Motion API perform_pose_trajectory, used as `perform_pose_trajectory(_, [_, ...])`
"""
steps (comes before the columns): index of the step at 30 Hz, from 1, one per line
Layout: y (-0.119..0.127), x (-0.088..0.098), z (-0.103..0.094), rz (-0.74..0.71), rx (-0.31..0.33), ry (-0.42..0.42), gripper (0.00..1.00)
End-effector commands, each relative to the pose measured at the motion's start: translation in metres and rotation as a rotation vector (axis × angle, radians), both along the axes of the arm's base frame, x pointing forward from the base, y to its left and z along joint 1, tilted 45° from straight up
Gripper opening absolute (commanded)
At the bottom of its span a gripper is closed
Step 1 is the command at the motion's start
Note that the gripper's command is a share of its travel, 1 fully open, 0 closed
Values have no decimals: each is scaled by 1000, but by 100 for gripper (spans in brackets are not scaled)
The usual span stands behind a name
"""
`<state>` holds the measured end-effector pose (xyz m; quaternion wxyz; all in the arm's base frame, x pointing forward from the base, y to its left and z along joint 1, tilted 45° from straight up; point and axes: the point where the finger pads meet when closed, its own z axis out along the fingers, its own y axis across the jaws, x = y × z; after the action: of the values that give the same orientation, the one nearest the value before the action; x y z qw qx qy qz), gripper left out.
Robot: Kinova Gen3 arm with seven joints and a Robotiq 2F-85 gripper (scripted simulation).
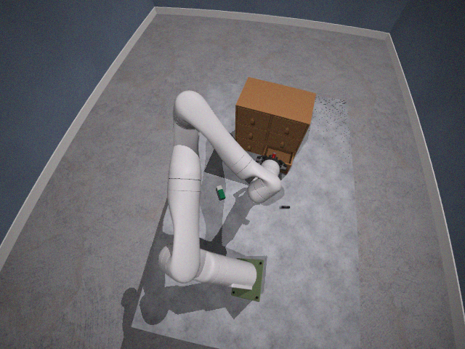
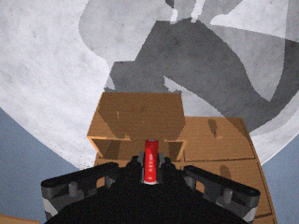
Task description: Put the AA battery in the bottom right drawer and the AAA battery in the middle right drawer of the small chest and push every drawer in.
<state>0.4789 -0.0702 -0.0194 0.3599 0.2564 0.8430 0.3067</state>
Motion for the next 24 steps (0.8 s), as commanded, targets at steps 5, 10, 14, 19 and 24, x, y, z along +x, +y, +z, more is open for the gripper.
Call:
perform_pose_trajectory(5, [-2, 27, 1, 12, -6, -16, 9])
perform_pose_trajectory(10, [-3, 37, 0, 12, -6, -16, 9])
perform_pose_trajectory(14, [-4, 42, 0, 12, -6, -16, 9])
perform_pose_trajectory(19, [-5, 46, -1, 12, -6, -16, 9])
perform_pose_trajectory(24, [-5, 47, -1, 12, -6, -16, 9])
